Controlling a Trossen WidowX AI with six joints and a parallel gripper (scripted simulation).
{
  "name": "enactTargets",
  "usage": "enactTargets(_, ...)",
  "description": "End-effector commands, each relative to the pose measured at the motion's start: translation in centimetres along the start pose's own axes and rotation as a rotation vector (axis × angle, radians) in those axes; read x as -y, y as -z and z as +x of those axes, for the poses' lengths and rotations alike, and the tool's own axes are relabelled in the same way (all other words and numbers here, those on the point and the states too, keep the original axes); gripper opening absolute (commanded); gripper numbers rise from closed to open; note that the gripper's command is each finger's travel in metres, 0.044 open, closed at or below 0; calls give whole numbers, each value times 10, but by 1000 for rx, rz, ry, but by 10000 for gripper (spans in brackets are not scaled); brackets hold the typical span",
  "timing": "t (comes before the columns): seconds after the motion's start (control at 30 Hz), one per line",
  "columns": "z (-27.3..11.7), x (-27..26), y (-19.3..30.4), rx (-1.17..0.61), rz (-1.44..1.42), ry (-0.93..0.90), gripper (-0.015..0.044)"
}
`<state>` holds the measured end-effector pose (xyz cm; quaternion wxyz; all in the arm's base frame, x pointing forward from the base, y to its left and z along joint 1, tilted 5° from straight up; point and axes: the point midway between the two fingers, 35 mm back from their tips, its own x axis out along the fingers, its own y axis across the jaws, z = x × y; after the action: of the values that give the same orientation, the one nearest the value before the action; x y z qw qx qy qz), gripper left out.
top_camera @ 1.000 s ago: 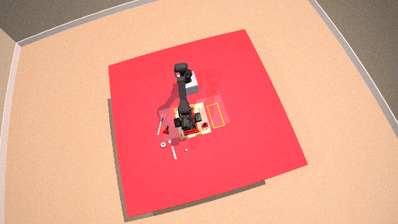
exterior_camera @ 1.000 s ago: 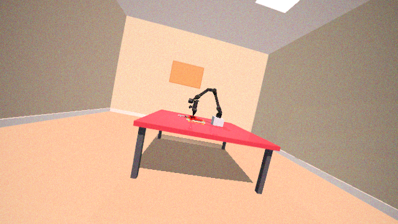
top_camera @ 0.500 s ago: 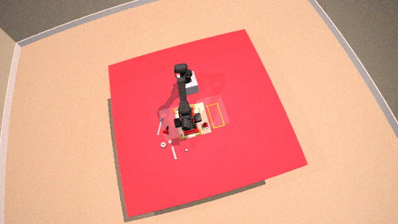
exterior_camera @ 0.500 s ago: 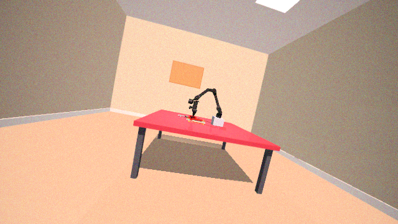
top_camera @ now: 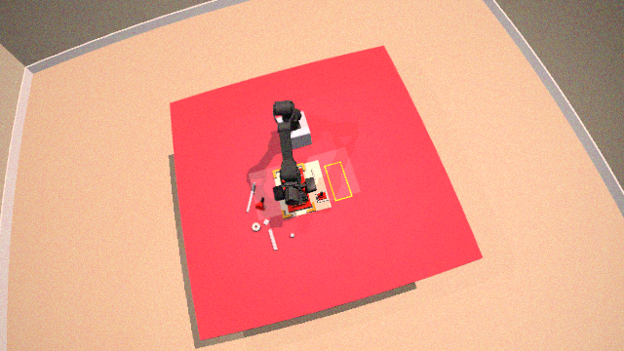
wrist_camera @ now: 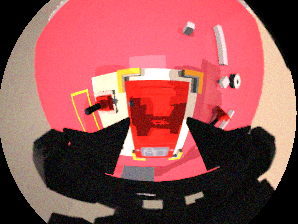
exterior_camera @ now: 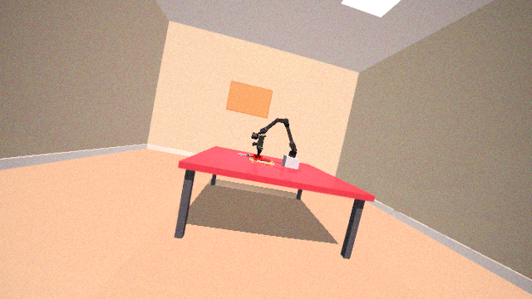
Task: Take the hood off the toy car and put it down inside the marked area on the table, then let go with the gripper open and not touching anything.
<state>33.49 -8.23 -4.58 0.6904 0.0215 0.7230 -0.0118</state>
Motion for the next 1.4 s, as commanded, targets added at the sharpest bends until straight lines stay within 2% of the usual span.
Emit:
enactTargets(0.0, 4, -1, 1, -5, 4, -4, 440)
enactTargets(0.63, 13, -1, 2, -5, 4, -4, 440)
enactTargets(0.73, 10, 0, 0, 0, 0, 0, 361)
enactTargets(1.07, 10, 0, 0, 0, 0, 0, 295)
enactTargets(1.37, 6, 0, 0, 0, 0, 0, 58)
